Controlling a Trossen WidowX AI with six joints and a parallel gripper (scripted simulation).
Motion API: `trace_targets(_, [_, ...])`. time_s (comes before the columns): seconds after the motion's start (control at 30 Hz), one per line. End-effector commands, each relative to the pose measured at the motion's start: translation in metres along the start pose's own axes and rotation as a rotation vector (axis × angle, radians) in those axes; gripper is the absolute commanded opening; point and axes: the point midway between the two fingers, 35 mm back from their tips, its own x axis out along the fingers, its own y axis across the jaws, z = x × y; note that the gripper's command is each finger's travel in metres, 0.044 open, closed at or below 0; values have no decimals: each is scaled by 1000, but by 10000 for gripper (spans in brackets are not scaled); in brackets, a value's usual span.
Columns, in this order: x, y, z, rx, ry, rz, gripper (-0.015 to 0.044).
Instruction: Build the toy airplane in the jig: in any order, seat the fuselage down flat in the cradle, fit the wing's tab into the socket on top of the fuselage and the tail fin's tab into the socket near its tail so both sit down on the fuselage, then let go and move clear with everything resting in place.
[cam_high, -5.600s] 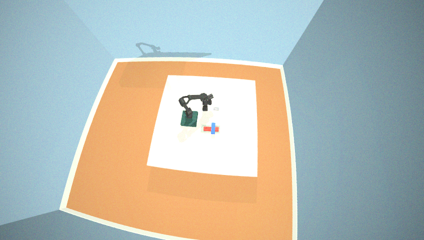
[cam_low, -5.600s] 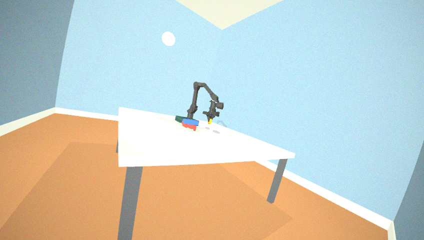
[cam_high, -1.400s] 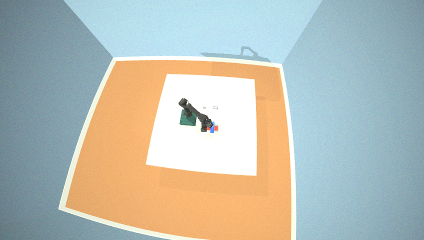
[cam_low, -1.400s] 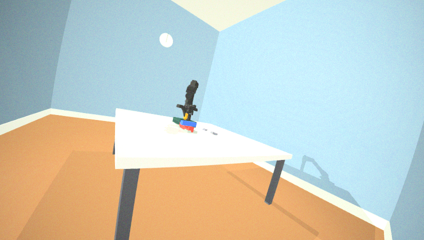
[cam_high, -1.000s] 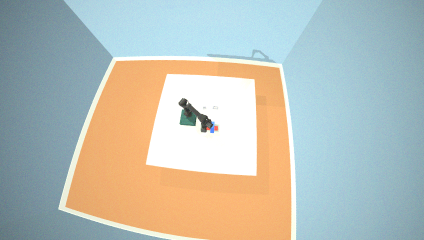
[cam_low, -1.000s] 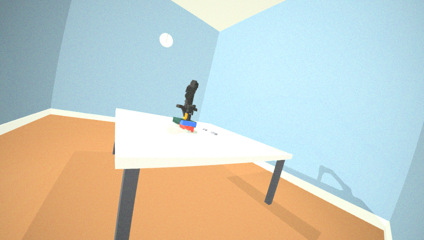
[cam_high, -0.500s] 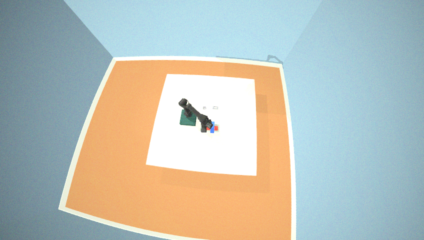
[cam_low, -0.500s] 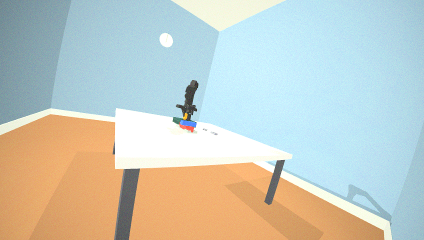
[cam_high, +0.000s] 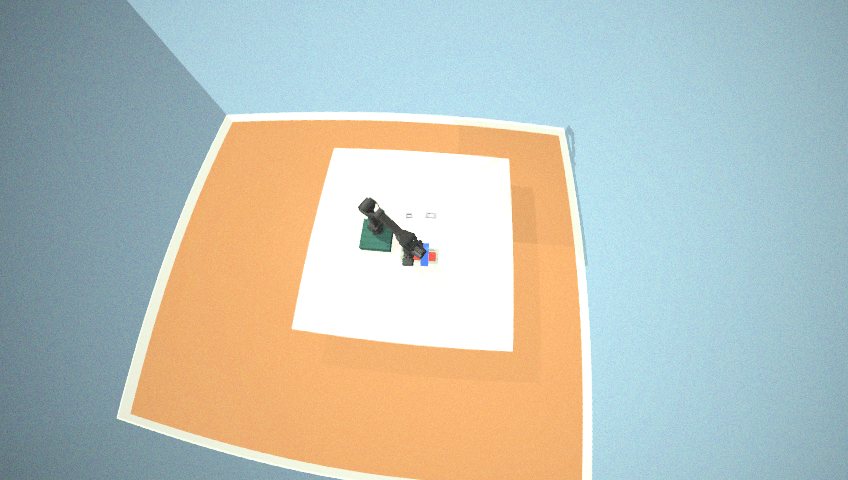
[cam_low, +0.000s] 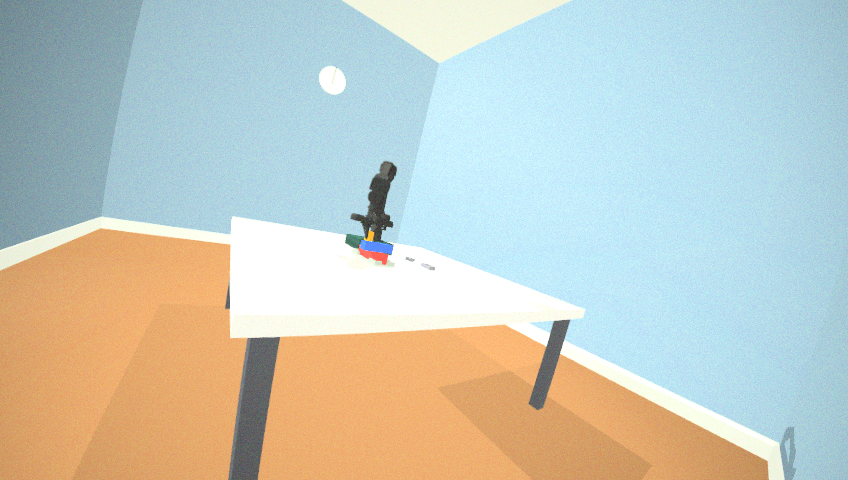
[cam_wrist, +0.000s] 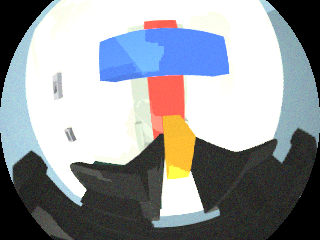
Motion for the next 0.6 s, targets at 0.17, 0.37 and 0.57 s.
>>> trace_targets(0.17, [16, 0, -2, -5, 6, -4, 66])
trace_targets(0.37, [18, 0, -2, -5, 6, -4, 66])
trace_targets(0.57, [16, 1, -1, 0, 2, 2, 26])
